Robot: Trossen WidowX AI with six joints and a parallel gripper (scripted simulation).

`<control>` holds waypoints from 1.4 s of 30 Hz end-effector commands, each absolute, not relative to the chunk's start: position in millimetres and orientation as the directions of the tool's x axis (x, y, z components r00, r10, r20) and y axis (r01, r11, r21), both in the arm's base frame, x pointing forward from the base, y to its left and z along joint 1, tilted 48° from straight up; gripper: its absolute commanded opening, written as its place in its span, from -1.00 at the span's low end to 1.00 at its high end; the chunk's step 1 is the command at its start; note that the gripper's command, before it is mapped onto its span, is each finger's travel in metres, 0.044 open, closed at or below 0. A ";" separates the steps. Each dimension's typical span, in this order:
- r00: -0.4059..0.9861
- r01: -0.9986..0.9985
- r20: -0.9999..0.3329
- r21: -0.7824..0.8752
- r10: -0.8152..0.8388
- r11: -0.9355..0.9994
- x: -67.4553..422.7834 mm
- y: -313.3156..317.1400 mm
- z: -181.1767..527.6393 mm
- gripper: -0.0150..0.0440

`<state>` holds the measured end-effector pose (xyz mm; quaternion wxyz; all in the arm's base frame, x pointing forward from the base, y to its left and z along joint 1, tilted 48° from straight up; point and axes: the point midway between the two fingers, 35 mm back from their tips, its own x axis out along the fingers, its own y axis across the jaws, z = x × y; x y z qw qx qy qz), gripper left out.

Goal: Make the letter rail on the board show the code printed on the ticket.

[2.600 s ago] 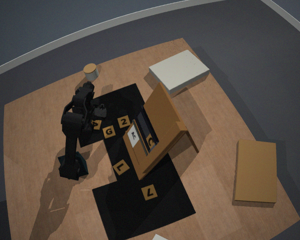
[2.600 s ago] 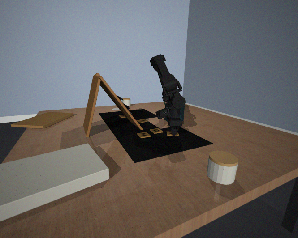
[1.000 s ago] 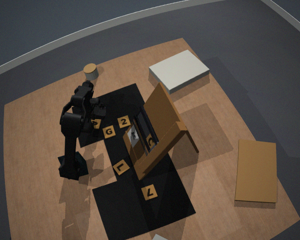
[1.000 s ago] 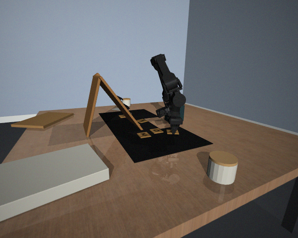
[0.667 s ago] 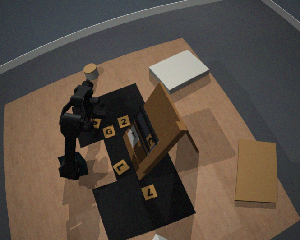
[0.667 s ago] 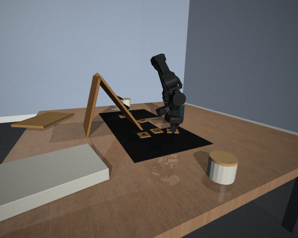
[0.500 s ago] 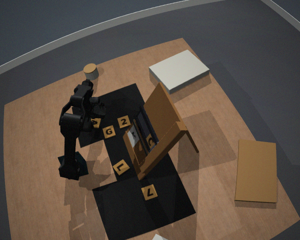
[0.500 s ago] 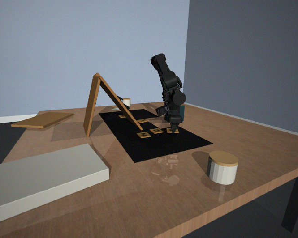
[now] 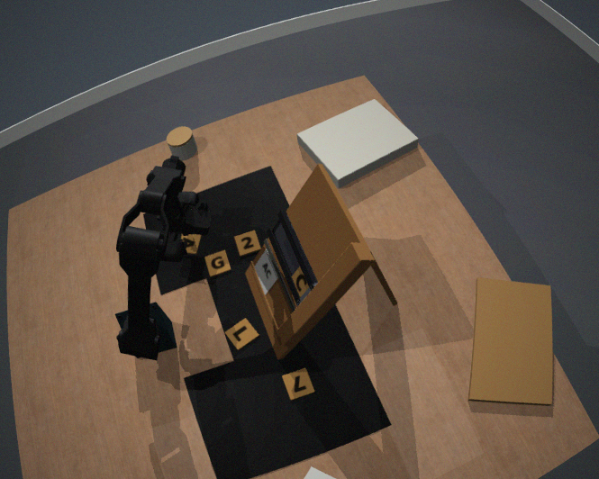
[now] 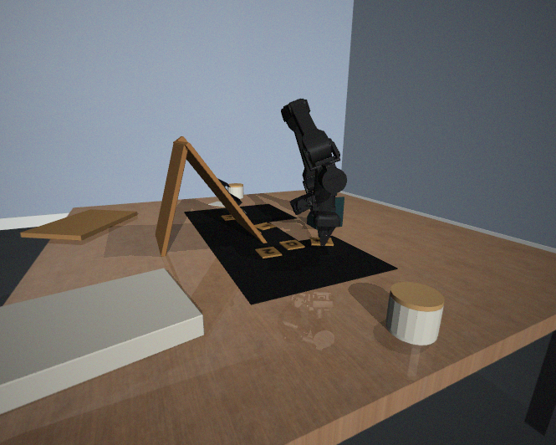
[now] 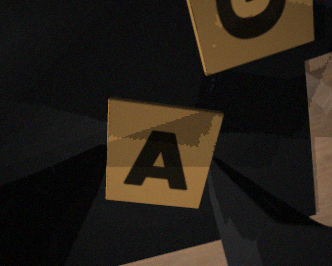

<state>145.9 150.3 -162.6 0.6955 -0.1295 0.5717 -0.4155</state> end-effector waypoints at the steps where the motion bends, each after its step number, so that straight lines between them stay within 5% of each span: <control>1: -0.003 0.433 -0.689 -0.654 -0.724 0.620 145.7 152.8 -160.4 -0.49; 7: 0.015 0.417 -0.695 -0.649 -0.719 0.637 149.2 153.5 -161.7 -0.49; 23: 0.379 0.100 -0.761 -0.532 -0.527 0.841 227.5 190.0 -161.1 -0.49; 42: 0.740 -0.068 -0.543 -0.649 -0.398 0.758 313.4 217.2 -101.9 -0.49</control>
